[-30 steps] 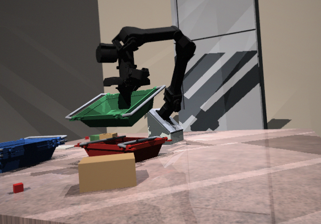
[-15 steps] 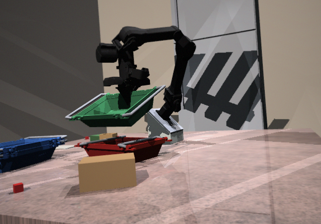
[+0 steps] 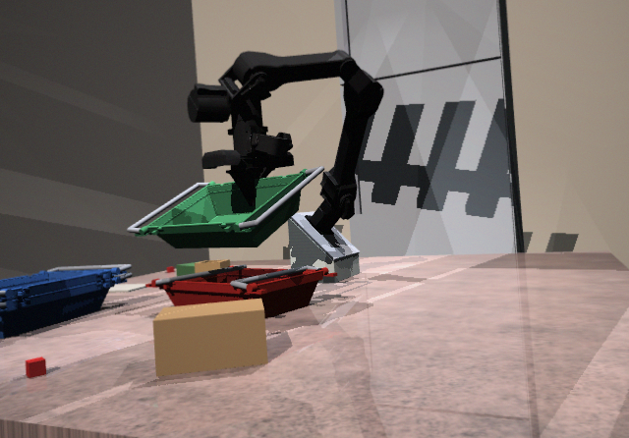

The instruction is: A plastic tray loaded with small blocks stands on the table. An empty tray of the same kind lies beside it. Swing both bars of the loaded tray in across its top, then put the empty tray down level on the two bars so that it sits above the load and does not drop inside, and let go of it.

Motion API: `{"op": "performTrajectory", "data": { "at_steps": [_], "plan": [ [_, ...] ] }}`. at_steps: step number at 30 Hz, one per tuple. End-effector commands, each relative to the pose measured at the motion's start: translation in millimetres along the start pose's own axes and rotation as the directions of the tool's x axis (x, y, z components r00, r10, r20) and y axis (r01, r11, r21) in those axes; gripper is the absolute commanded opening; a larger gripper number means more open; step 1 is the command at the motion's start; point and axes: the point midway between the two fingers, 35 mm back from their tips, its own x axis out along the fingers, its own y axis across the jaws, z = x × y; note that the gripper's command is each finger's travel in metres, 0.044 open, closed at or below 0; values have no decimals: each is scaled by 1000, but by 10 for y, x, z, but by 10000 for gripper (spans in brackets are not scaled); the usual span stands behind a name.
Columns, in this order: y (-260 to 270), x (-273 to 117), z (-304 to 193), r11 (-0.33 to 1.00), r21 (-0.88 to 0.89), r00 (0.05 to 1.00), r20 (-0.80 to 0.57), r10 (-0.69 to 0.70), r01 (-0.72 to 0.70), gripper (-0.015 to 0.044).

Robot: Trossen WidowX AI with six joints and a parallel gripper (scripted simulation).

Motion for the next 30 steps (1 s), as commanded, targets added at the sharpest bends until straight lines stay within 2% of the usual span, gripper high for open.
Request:
{"op": "performTrajectory", "data": {
  "at_steps": [1,10,30],
  "plan": [
    [-25,-39,-14,1000,4,1000,4,-17,17,0],
    [-27,-11,-13,1000,4,1000,4,-18,18,0],
    [-42,339,-15,1000,3,1000,4,-18,18,0]
  ]
}}
